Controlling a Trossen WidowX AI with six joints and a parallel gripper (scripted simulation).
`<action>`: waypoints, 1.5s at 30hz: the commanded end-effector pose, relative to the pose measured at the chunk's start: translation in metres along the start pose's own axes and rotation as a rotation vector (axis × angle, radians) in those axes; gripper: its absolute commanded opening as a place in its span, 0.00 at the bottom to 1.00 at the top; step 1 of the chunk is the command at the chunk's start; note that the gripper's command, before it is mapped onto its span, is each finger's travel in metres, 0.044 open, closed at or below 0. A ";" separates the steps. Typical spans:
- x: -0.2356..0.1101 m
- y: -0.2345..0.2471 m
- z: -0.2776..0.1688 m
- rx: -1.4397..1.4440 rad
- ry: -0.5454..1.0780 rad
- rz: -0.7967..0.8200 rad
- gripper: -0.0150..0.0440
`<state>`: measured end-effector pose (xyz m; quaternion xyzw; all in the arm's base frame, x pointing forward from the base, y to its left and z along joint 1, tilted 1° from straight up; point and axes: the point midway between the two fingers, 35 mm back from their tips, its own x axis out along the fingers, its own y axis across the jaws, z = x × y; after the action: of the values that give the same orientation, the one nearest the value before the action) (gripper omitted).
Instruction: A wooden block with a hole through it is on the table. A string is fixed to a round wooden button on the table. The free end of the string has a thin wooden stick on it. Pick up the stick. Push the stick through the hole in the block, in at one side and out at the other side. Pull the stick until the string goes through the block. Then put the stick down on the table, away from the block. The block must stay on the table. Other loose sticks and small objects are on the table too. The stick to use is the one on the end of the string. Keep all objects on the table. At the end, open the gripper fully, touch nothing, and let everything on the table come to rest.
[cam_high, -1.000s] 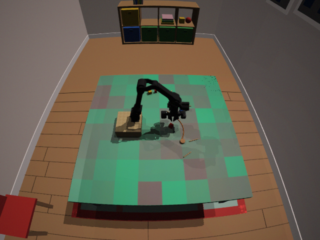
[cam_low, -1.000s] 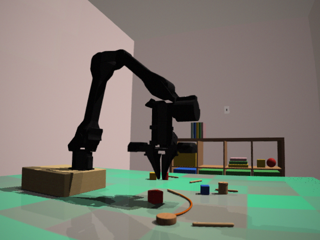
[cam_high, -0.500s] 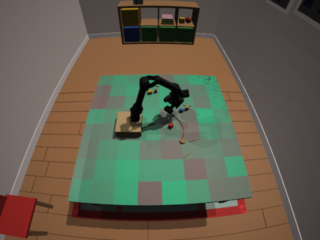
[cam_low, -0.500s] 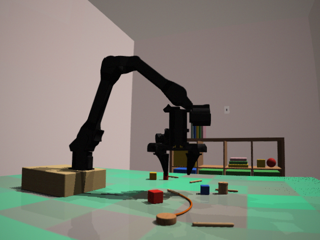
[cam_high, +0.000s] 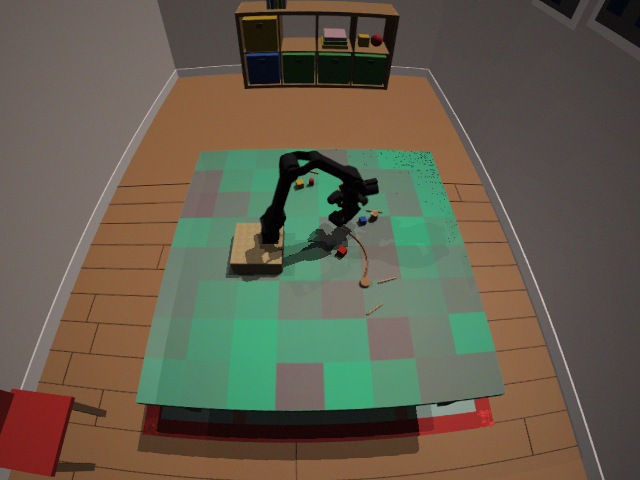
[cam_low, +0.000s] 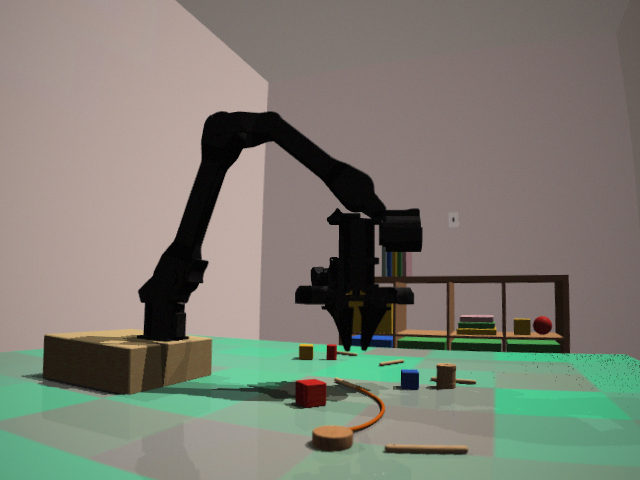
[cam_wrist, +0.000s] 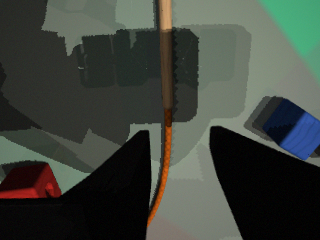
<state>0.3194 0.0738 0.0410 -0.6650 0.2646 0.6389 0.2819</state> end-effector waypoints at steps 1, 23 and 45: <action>0.000 0.000 0.000 -0.005 0.001 0.002 0.46; 0.032 -0.001 -0.001 -0.005 0.001 0.002 0.46; 0.060 0.001 0.000 -0.005 0.001 0.002 0.46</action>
<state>0.3219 0.0742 -0.0174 -0.6651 0.2646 0.6390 0.2817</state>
